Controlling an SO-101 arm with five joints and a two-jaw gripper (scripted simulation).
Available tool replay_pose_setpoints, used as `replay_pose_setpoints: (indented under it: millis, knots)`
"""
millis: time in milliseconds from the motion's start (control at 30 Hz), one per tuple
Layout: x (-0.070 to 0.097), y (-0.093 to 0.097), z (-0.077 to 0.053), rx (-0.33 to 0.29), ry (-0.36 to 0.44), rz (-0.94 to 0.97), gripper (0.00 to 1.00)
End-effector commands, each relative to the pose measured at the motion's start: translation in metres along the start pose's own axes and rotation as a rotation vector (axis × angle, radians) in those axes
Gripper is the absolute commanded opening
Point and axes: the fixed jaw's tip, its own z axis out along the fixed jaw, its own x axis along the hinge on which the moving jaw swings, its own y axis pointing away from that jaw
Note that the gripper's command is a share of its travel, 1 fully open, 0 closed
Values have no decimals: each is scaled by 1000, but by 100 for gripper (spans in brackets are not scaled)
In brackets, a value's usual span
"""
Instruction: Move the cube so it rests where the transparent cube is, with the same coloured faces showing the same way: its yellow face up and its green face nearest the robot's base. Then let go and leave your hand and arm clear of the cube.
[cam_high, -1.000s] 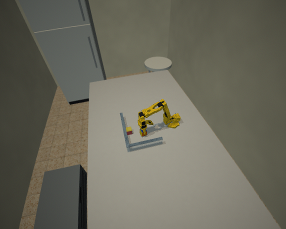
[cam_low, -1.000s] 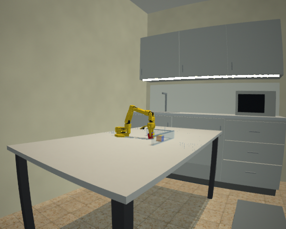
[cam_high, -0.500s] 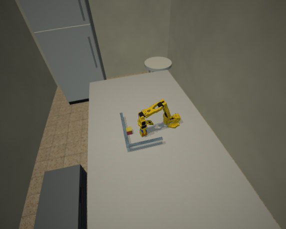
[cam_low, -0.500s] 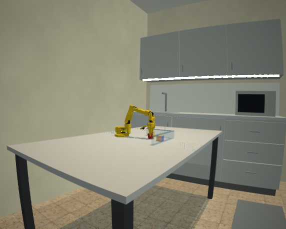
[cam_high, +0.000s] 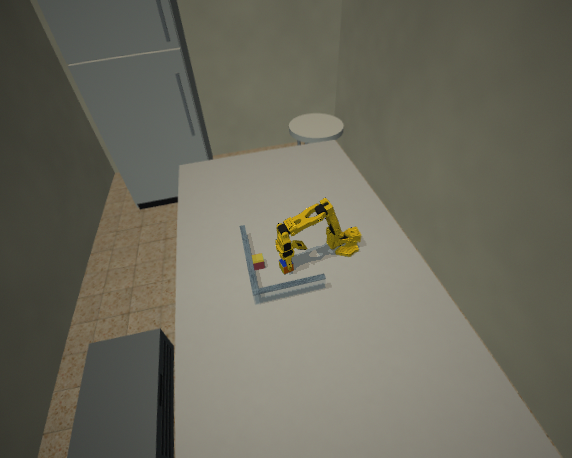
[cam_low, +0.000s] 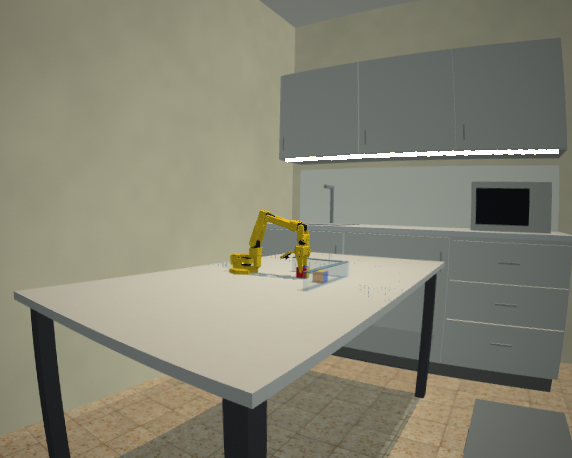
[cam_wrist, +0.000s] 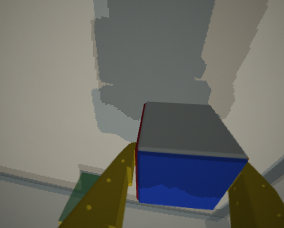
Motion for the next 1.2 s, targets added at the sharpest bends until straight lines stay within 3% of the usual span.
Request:
replay_pose_setpoints:
  millis: [0, 833, 1167]
  knots:
    - [7, 1, -10, -3, 55, 0, 29]
    - [7, 1, -10, -3, 56, 0, 35]
    - [8, 1, -23, -3, 68, 0, 35]
